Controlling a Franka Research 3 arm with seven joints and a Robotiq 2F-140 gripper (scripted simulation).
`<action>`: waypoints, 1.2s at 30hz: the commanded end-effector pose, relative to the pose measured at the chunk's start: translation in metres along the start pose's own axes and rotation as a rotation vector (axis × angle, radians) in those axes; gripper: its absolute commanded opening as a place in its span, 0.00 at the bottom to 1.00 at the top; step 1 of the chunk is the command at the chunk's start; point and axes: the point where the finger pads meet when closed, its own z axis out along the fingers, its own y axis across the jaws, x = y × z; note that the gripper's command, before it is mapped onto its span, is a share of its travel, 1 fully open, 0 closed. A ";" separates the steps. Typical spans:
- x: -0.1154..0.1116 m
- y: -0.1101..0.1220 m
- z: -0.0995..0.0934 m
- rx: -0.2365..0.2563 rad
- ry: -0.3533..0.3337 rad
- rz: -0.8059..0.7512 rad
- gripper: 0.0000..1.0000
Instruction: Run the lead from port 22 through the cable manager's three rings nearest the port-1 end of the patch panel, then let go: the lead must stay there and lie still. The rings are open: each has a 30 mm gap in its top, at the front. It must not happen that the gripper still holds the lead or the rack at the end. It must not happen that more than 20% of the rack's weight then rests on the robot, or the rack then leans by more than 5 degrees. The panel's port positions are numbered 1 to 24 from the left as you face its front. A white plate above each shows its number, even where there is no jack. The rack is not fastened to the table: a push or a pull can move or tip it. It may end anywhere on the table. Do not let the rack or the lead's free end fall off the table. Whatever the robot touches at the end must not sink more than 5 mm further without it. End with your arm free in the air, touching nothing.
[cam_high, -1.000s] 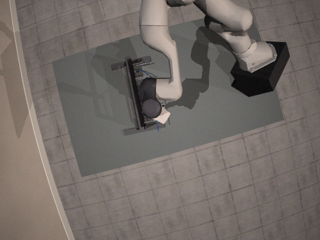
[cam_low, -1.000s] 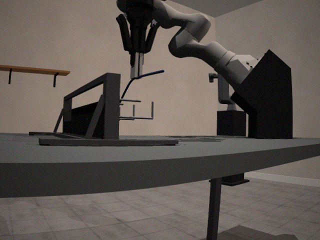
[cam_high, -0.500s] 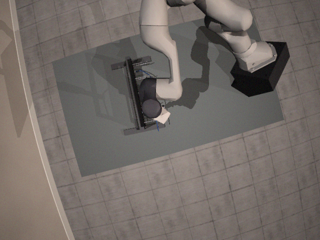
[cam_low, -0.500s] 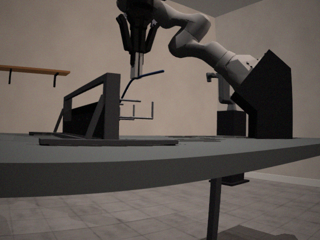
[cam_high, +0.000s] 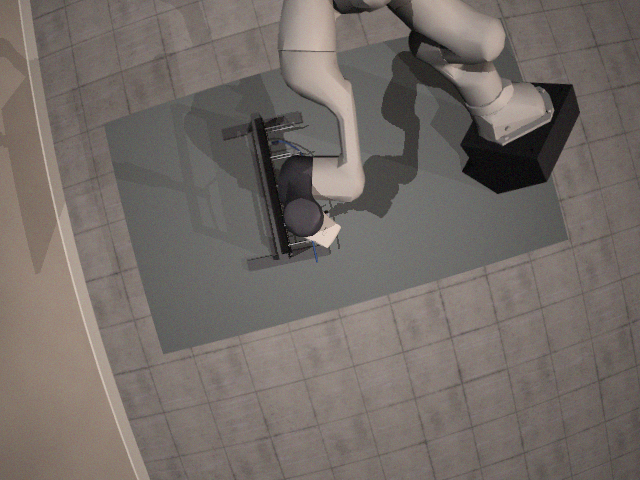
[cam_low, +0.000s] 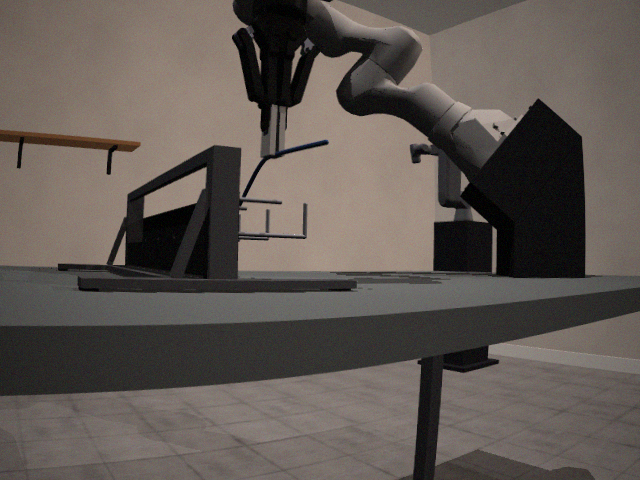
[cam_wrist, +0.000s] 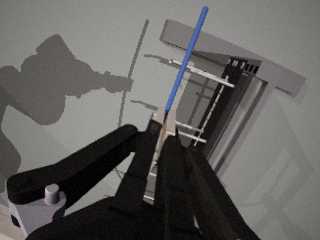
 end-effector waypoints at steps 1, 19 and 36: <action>0.009 0.001 -0.006 -0.007 0.018 0.000 0.00; 0.009 0.001 0.006 -0.007 0.018 0.000 0.00; 0.009 0.001 0.032 -0.007 0.018 0.000 0.00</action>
